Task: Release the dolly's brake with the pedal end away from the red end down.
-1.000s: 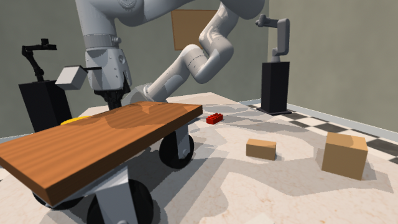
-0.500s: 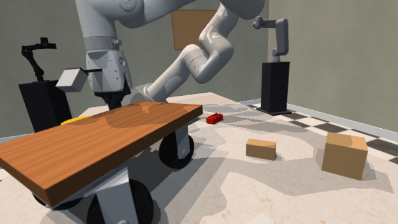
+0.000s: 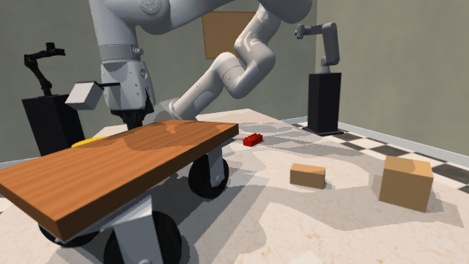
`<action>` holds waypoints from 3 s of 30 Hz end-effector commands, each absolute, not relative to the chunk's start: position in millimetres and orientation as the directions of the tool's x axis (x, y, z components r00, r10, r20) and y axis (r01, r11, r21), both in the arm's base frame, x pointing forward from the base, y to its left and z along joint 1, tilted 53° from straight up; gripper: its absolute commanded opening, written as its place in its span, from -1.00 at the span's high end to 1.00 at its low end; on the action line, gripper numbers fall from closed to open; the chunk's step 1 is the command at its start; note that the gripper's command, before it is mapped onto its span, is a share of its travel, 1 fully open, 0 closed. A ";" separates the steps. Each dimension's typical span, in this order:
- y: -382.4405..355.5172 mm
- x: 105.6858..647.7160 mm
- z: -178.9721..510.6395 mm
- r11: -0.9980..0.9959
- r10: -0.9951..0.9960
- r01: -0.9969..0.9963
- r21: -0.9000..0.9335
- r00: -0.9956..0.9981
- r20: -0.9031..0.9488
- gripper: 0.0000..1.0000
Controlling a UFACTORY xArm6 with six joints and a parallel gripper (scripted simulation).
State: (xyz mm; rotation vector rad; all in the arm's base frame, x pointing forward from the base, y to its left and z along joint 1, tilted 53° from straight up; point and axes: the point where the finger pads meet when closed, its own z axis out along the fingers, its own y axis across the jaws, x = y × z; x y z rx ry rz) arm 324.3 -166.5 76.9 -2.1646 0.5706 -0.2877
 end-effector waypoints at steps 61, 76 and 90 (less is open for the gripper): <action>-218.1 293.6 122.8 -0.526 -0.493 -0.298 -0.797 0.870 0.000 1.00; -218.1 293.6 122.8 -0.526 -0.493 -0.298 -0.797 0.870 0.000 1.00; -218.1 293.6 122.8 -0.526 -0.493 -0.298 -0.797 0.870 0.000 1.00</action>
